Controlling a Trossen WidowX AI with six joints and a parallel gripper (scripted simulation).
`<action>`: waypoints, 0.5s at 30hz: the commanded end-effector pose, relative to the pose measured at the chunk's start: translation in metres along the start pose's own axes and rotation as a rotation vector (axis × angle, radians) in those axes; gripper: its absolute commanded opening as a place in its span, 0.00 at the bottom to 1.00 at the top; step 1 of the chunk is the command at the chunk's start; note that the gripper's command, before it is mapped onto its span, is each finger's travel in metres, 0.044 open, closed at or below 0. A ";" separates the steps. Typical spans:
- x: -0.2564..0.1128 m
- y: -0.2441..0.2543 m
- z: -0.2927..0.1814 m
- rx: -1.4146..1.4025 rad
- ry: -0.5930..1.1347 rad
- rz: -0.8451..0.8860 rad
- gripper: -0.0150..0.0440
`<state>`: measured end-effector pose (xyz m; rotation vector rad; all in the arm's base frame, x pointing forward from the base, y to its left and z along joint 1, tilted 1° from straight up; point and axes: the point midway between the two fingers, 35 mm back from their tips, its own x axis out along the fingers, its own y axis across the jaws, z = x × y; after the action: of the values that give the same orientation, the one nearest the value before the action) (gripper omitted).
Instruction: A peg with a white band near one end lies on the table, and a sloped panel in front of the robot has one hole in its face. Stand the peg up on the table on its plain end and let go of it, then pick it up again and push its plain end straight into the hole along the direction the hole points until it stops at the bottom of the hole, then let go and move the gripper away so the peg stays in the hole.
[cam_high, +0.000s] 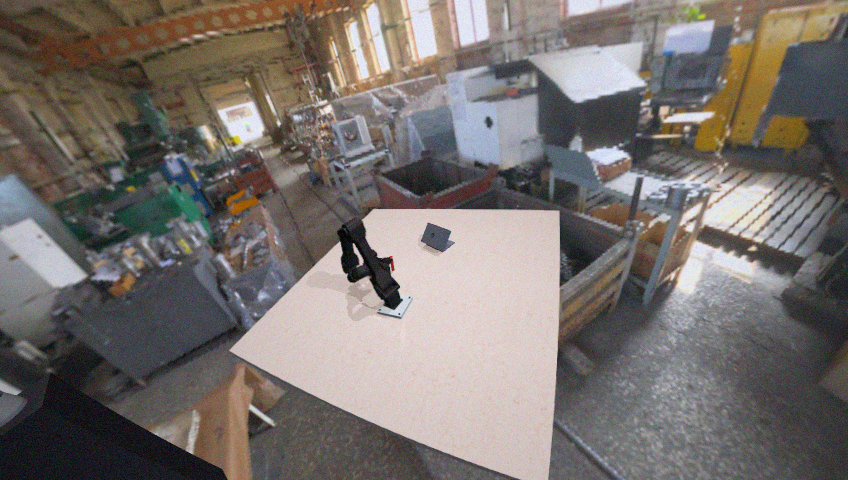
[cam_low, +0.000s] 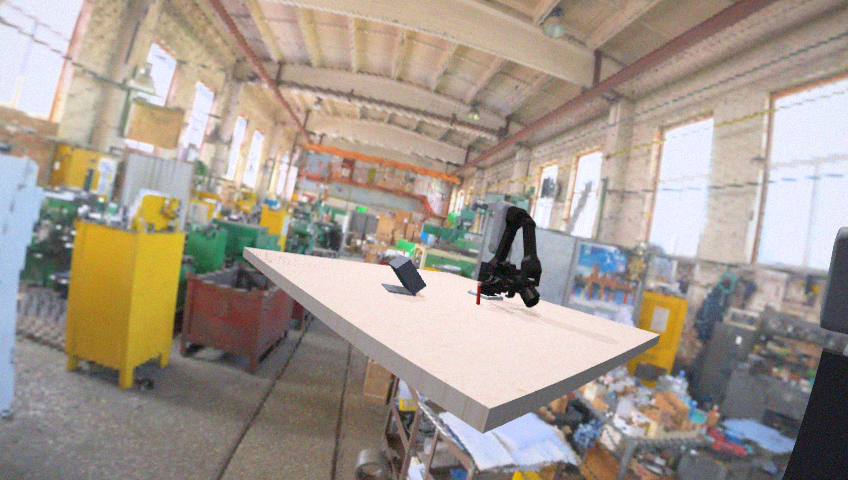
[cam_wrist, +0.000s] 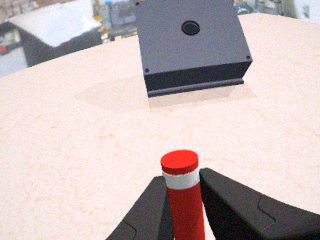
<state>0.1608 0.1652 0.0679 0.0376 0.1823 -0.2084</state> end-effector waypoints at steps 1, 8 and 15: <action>-0.001 0.000 -0.002 0.000 0.001 0.000 0.34; -0.002 0.000 -0.002 -0.003 -0.006 0.004 0.34; -0.004 0.000 -0.003 -0.006 -0.013 0.008 0.34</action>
<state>0.1580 0.1661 0.0673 0.0302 0.1681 -0.1996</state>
